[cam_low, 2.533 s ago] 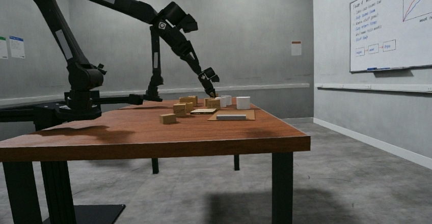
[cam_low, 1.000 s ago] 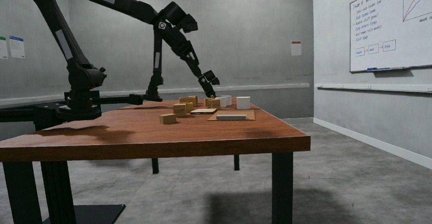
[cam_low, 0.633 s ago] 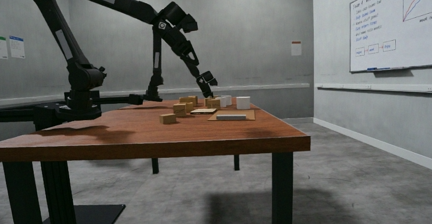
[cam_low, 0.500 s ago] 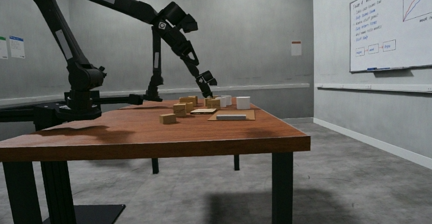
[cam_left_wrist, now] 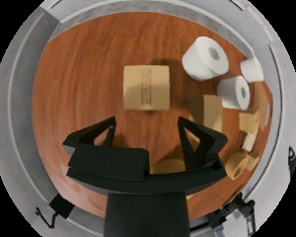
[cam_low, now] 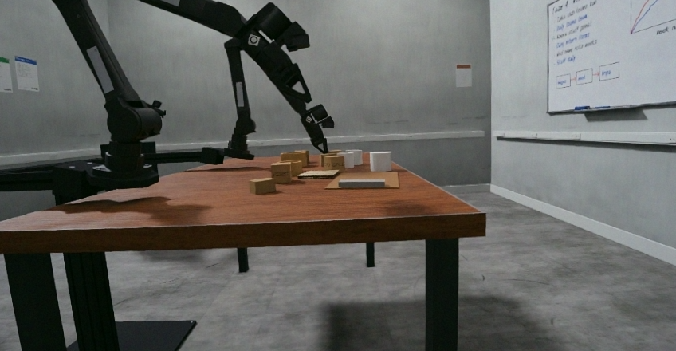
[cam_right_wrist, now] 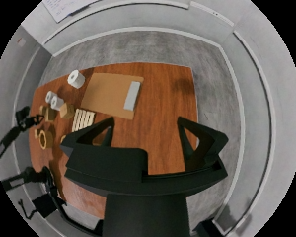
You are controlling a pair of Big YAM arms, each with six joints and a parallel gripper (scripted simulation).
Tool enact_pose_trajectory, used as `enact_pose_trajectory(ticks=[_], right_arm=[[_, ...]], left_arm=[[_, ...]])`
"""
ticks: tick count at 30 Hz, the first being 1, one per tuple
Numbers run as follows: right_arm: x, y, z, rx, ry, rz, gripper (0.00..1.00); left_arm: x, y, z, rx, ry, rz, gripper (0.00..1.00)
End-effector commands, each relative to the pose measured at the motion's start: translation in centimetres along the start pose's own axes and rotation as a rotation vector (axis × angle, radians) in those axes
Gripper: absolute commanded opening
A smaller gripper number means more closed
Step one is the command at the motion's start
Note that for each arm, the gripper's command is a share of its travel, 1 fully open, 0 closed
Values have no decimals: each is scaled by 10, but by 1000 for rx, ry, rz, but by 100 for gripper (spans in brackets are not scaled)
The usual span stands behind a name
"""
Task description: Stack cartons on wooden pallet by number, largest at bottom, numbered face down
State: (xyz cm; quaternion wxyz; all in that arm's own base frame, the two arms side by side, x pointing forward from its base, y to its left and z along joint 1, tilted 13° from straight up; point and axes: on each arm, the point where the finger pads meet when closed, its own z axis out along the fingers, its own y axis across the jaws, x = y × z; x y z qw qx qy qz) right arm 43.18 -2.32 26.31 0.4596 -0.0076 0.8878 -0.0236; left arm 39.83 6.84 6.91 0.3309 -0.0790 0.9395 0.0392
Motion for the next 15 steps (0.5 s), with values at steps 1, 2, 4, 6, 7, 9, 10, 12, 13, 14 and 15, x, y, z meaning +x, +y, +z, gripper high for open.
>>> enact_pose_trajectory(ticks=[1, 2, 4, 6, 7, 9, 10, 12, 13, 14, 15], right_arm=[[-28, -2, -8, 5, -53, -10, 100], [-28, -2, -8, 5, -53, -10, 100], [-28, -2, -8, 5, -53, -10, 100], [-28, -2, -8, 5, -53, -10, 100], [-28, -2, -8, 5, -53, -10, 100], [-28, -2, -8, 5, -53, -10, 100], [-28, -2, -8, 5, -53, -10, 100], [-28, -2, -8, 5, -53, -10, 100], [-28, -2, -8, 5, -53, -10, 100], [-28, -2, -8, 5, -53, -10, 100], [-28, -2, -8, 5, -53, -10, 100]], left_arm=[[-15, -4, -25, 4, -36, -7, 100], [-15, -4, -25, 4, -36, -7, 100], [-14, 1, -36, -3, -36, -16, 100], [-33, -1, -43, -2, -66, -13, 100], [-35, -1, -39, -2, -67, -12, 100], [-37, -2, -33, -2, -59, -9, 100], [-38, -2, -33, -1, -60, -9, 100], [-39, -2, -33, -2, -62, -9, 100], [-43, -5, -35, 2, -70, 26, 89], [-47, -7, -38, 5, -81, 44, 83], [-41, -12, -33, 16, -52, 81, 83]])
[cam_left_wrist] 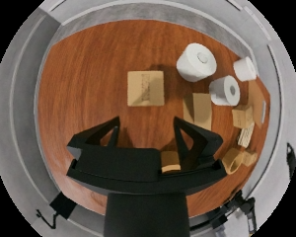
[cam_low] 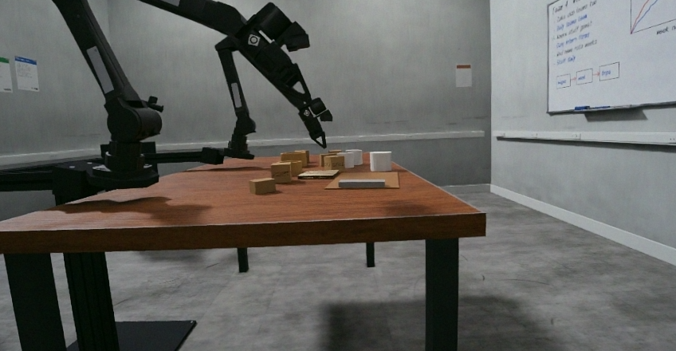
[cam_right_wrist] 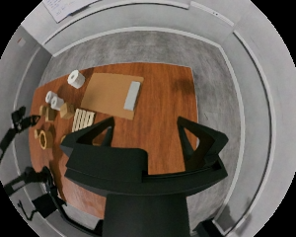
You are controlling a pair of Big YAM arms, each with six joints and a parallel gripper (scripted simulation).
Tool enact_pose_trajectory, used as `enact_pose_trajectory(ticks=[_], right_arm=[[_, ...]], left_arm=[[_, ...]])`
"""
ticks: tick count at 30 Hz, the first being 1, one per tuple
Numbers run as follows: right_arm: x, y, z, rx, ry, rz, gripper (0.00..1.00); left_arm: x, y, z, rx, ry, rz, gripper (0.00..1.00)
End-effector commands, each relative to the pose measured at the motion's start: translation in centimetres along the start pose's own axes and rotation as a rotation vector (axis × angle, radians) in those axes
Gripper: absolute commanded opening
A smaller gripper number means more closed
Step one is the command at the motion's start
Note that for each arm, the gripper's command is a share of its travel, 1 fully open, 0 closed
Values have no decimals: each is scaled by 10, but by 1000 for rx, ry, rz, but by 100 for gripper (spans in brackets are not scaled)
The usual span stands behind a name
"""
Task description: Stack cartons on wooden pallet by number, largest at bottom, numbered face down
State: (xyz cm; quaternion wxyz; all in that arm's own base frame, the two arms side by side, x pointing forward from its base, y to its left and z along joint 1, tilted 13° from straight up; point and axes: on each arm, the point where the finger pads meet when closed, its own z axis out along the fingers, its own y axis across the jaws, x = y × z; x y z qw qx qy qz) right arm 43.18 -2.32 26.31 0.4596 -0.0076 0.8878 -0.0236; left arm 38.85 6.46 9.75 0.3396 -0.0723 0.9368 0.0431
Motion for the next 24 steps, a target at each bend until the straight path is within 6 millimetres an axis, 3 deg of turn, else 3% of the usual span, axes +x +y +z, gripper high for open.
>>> enact_pose_trajectory(ticks=[1, 2, 4, 12, 19, 21, 24], right_arm=[[-28, -2, -8, 5, -53, -10, 100], [-28, -2, -8, 5, -53, -10, 100], [-28, -2, -8, 5, -53, -10, 100], [-28, -2, -8, 5, -53, -10, 100], [-28, -2, -8, 5, -53, -10, 100], [-28, -2, -8, 5, -53, -10, 100], [-28, -2, -8, 5, -53, -10, 100]], left_arm=[[-33, -16, -3, 31, -32, 108, 83], [-36, -28, -1, 55, -31, 171, 83], [-36, -28, -1, 55, -31, 171, 83], [-50, -144, 6, 288, -46, 606, 83], [-38, -239, 0, 477, -80, 938, 83], [-38, -239, 0, 477, -80, 938, 83], [-21, -271, -3, 550, -74, 1045, 83]])
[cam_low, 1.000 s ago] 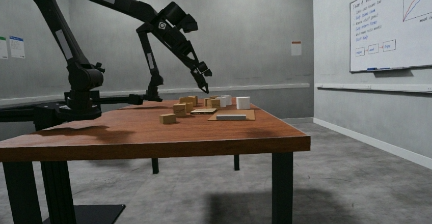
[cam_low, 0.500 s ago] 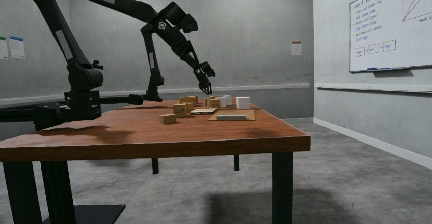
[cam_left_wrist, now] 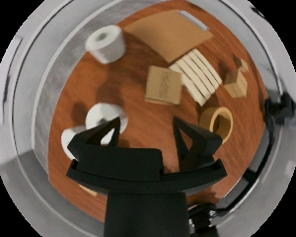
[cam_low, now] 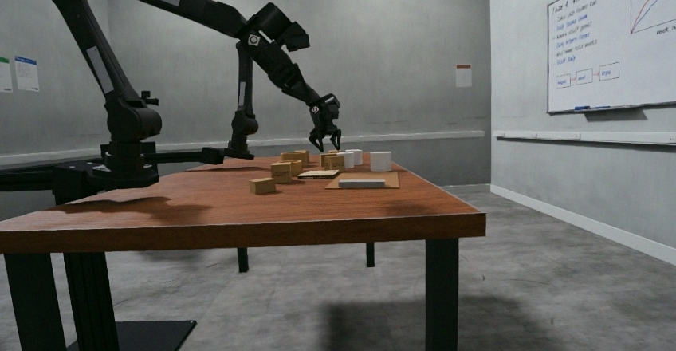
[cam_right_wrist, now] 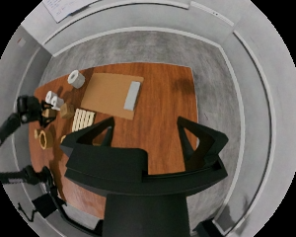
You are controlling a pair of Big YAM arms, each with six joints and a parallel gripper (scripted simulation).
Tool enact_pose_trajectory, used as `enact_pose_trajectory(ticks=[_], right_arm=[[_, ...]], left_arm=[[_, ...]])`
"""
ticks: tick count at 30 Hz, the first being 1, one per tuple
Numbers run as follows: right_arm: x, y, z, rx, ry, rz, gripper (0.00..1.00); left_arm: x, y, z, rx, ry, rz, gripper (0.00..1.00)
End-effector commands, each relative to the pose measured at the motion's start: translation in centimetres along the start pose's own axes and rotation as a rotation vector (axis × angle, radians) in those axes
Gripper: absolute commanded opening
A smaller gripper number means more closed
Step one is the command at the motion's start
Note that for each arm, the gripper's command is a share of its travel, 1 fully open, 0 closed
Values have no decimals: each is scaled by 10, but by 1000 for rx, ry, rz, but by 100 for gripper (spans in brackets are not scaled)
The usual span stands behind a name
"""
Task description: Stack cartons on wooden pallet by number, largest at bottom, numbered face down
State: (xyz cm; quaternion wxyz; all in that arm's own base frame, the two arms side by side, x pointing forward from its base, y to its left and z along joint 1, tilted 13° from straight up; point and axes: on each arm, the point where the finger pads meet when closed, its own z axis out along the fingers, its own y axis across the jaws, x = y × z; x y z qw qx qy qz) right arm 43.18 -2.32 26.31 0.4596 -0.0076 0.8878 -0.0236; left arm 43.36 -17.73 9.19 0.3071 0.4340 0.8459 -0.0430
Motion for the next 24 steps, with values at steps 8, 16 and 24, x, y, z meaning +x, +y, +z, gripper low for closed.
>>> enact_pose_trajectory(ticks=[8, 16, 24], right_arm=[[-28, -2, -8, 5, -53, -10, 100], [-28, -2, -8, 5, -53, -10, 100], [-28, -2, -8, 5, -53, -10, 100]], left_arm=[[-38, -14, 8, 54, -33, 143, 83], [-39, -14, 8, 53, -34, 144, 83], [-43, -9, 25, 63, -18, 141, 83]])
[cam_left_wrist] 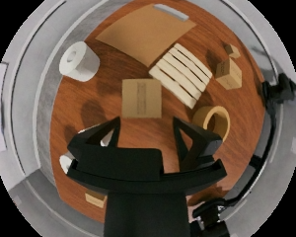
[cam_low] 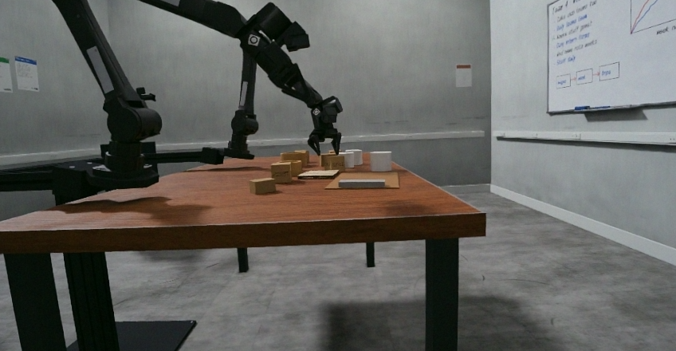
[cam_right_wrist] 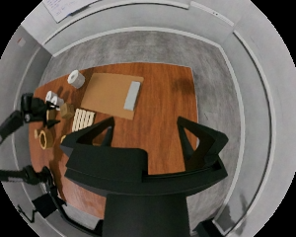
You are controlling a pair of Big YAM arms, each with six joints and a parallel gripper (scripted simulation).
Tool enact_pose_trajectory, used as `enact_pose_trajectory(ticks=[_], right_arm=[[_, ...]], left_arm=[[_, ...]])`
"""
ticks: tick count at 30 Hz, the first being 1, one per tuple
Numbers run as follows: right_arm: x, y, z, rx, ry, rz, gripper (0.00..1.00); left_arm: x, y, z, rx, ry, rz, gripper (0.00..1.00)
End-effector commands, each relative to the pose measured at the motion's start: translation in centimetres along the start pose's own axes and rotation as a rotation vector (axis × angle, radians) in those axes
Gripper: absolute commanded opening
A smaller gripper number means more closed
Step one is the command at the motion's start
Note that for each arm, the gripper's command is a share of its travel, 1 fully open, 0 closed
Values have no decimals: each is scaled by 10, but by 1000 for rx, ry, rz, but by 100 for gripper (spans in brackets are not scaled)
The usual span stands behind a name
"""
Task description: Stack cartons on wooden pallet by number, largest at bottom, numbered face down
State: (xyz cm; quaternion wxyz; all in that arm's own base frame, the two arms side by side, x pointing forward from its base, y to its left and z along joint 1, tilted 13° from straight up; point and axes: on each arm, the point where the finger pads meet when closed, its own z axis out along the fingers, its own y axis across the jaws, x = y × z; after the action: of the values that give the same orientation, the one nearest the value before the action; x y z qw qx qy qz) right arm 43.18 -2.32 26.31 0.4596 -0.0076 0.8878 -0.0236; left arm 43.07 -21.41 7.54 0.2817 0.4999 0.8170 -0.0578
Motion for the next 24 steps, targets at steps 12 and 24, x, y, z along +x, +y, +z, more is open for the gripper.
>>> enact_pose_trajectory(ticks=[12, 24], right_arm=[[-28, -2, -8, 5, -53, -10, 100], [-28, -2, -8, 5, -53, -10, 100]], left_arm=[[-30, 27, 14, -38, -42, 19, 83], [-32, 25, 30, -35, -44, 24, 83]])
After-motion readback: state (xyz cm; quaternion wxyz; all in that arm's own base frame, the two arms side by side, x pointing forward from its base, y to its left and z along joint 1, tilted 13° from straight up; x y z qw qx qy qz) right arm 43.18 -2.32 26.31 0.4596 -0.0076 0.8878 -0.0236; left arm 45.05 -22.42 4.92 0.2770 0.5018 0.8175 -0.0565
